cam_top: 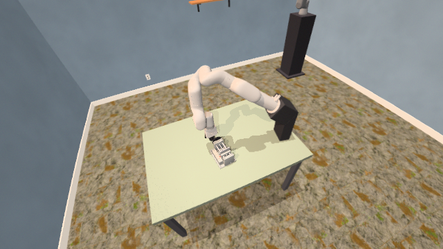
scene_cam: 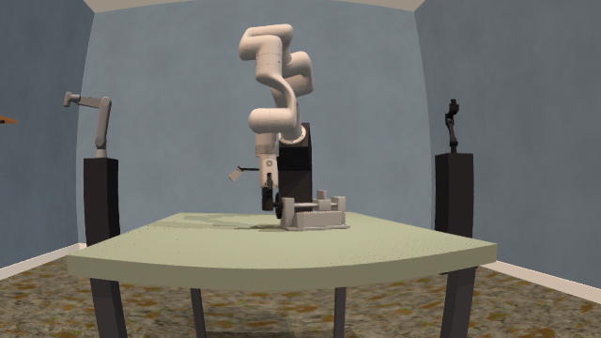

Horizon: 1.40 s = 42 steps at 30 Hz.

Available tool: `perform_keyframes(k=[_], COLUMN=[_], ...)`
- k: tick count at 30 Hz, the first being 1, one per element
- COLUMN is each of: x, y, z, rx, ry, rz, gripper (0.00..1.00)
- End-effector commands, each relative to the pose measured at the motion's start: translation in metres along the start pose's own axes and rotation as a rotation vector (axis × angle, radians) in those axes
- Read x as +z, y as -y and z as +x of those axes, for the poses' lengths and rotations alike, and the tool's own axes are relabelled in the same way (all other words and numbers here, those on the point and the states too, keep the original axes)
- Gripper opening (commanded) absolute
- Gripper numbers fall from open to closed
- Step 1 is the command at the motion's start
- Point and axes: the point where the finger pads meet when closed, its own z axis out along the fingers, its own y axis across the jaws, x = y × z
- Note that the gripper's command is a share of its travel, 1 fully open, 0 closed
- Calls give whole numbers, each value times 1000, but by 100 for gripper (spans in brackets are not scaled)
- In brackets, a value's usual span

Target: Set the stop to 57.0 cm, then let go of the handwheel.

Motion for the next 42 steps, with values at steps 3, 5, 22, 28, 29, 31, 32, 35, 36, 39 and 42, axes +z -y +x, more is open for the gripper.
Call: perform_keyframes(k=[3,5,22,28,29,31,32,35,36,39,42], x=[3,4,11,15,16,16,16,19,21,26,34], y=[0,0,0,-1,-2,-2,-2,-3,-4,-8,-22], z=[0,0,0,0,0,0,0,0,0,0,0], rx=[0,0,0,0,0,0,0,0,0,0,0], ry=[2,2,1,1,1,1,1,1,1,1,1], rz=[-1,-1,-1,-1,-1,-1,-1,0,0,-1,-1], gripper=[6,6,6,6,6,6,6,6,6,6,6])
